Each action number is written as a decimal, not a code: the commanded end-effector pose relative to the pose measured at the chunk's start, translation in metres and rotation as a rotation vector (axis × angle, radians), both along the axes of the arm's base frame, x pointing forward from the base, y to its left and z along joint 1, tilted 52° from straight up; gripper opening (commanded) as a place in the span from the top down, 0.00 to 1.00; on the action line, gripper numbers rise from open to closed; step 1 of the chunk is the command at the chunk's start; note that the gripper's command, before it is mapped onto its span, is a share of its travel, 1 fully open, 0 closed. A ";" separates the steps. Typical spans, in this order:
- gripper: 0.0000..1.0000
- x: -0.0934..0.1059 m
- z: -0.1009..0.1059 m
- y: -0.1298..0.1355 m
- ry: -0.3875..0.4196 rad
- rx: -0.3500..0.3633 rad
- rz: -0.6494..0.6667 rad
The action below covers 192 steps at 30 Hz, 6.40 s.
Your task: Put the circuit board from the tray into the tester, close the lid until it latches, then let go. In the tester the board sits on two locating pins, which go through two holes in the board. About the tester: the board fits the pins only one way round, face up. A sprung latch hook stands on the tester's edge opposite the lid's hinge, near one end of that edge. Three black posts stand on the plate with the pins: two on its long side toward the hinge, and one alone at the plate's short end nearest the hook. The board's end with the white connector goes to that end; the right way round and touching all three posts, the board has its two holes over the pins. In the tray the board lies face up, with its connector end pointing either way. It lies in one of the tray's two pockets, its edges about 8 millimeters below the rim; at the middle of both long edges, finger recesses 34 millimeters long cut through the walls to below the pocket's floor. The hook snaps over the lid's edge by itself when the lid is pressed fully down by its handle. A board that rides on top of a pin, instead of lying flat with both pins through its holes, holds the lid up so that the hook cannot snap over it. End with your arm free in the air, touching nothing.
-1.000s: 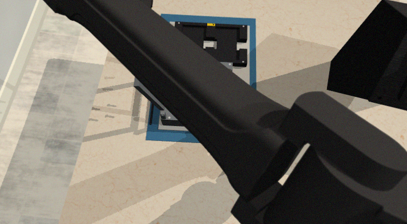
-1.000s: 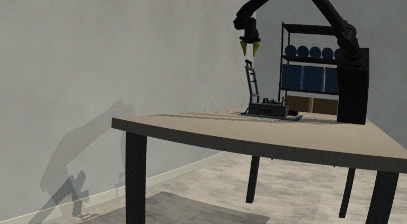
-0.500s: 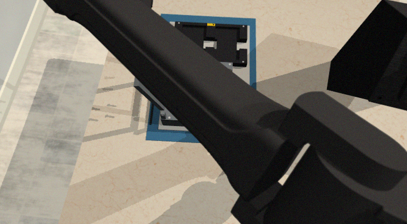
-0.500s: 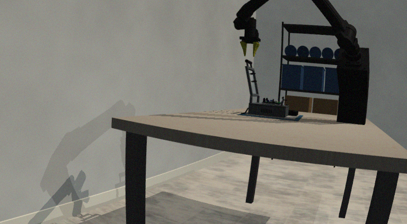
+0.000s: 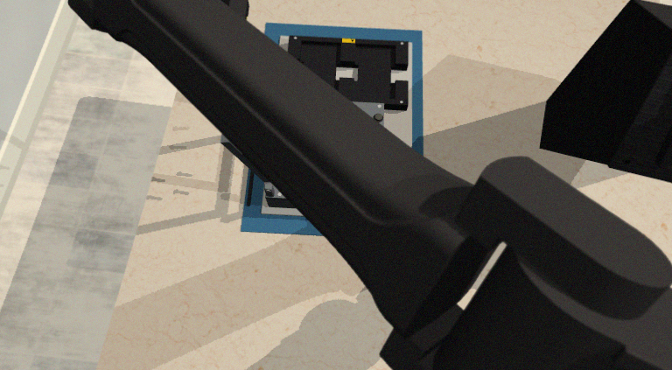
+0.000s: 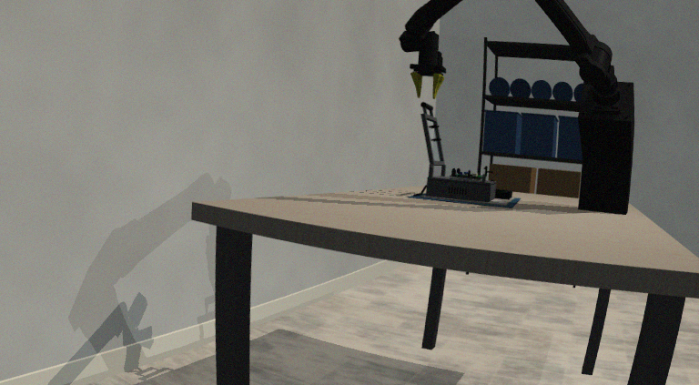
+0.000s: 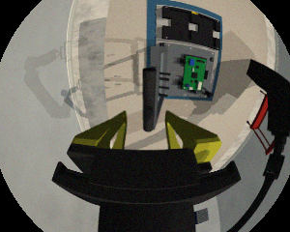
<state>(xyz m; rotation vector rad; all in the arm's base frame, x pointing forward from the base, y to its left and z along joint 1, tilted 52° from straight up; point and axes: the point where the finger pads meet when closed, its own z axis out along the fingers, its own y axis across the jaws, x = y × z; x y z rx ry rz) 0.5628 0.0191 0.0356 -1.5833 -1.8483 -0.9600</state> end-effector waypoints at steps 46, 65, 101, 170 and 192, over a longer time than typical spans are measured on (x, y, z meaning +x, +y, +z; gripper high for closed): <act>0.52 0.009 -0.022 0.004 -0.014 -0.003 -0.035; 0.52 0.010 -0.022 0.003 -0.015 -0.003 -0.036; 0.52 0.006 -0.026 0.003 -0.013 -0.003 -0.032; 1.00 0.009 -0.023 0.004 -0.017 -0.006 -0.032; 1.00 0.009 -0.023 0.004 -0.018 -0.006 -0.032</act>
